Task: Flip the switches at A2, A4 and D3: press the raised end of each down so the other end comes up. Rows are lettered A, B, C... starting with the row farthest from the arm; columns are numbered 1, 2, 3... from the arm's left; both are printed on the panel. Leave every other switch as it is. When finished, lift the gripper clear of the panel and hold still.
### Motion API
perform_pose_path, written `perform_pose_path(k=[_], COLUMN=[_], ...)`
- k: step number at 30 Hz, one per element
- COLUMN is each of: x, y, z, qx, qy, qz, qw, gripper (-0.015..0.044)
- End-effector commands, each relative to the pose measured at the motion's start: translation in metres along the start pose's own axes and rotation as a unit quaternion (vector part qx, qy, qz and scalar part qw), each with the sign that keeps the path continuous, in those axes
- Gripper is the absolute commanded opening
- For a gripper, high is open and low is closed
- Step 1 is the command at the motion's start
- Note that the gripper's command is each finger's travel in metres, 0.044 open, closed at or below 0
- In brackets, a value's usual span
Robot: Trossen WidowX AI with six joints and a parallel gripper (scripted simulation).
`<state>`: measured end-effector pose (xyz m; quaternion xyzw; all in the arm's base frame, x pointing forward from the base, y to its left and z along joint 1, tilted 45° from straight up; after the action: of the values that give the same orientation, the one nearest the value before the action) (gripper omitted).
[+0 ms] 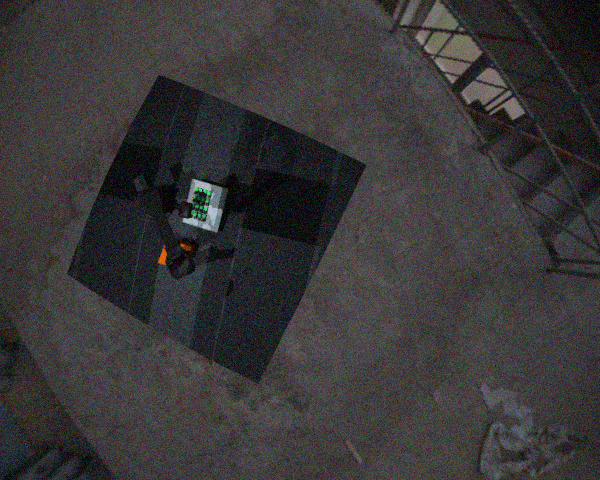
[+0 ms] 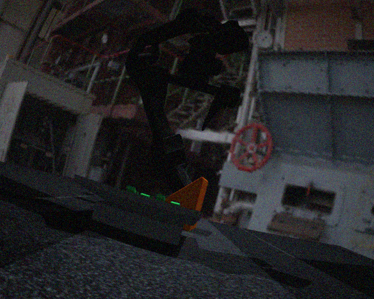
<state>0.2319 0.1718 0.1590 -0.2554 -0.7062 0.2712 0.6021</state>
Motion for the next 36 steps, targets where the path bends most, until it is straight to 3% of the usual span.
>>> perform_pose_path(k=[1, 10, 15, 21, 36], x=[-0.001, -0.081, -0.084, -0.118, -0.13], y=[0.0, 0.022, 0.023, 0.024, 0.024], z=[-0.001, -0.076, -0.078, -0.082, -0.083], qx=[-0.001, -0.032, -0.032, -0.033, -0.033], qy=[0.0, -0.028, -0.029, -0.016, -0.016], qz=[0.0, -0.013, -0.013, -0.009, -0.009], qw=[1.0, 0.999, 0.999, 0.999, 0.999], gripper=[0.0374, 0.0137, 0.0006, 0.0, 0.0])
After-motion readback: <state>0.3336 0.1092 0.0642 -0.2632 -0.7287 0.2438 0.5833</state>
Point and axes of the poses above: the point midway between the two fingers, 35 mm back from their tips, its own x axis back along the fingers, its own y axis across the jaws, z = x × y, the point moved 7 cm from there along x, back along the fingers, and after that the axes turned 15 degrees about -x, right-handed, at the moved point
